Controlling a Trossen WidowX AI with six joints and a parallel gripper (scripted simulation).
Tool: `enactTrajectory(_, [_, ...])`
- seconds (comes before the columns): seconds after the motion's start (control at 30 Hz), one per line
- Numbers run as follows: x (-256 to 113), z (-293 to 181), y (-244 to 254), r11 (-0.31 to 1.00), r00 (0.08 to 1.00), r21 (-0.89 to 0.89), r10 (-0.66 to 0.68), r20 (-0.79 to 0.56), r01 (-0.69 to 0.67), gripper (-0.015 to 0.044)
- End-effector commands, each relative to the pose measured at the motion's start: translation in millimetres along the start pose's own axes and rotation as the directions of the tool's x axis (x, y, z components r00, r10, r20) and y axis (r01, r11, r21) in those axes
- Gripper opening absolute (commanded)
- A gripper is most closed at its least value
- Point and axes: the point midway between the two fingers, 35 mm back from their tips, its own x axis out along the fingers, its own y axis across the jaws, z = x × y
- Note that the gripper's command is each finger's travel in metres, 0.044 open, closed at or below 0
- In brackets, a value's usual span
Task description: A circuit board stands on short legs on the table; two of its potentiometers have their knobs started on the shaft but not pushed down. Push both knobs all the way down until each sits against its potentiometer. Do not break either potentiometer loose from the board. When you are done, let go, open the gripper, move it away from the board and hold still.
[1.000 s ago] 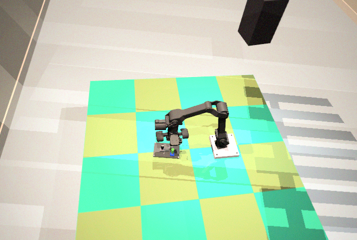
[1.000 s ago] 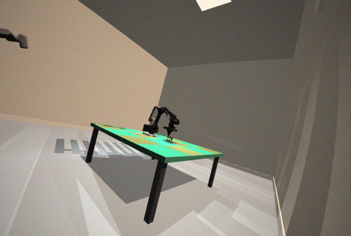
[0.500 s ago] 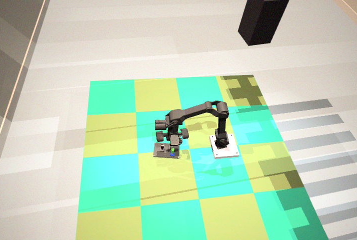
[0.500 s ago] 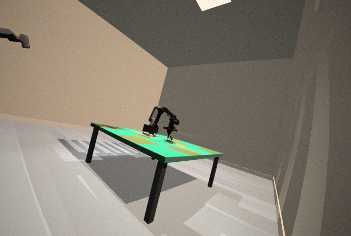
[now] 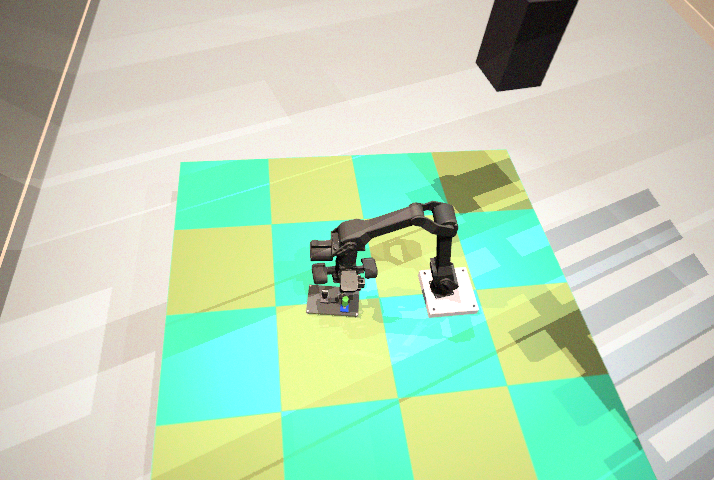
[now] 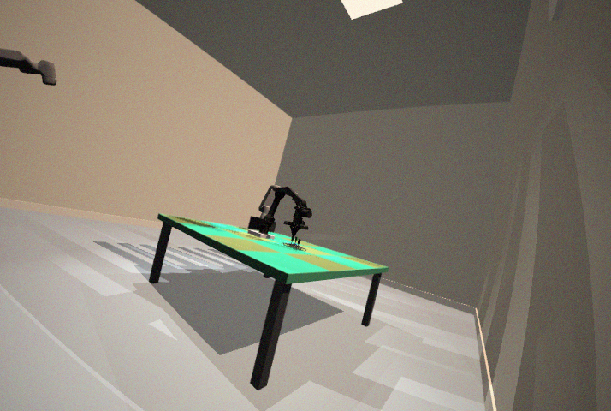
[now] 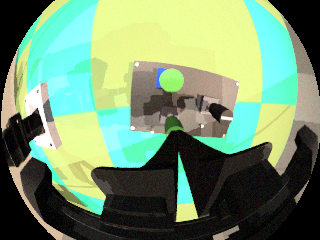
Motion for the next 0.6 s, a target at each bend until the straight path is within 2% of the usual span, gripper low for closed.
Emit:
enactTrajectory(0.0, [8.2, -0.6, -0.3, 1.000, 1.000, 0.002, 0.007, -0.002, -0.007, 0.0000])
enactTrajectory(0.57, [11.8, -0.6, -0.3, 1.000, 1.000, 0.002, 0.007, -0.002, -0.007, 0.0000])
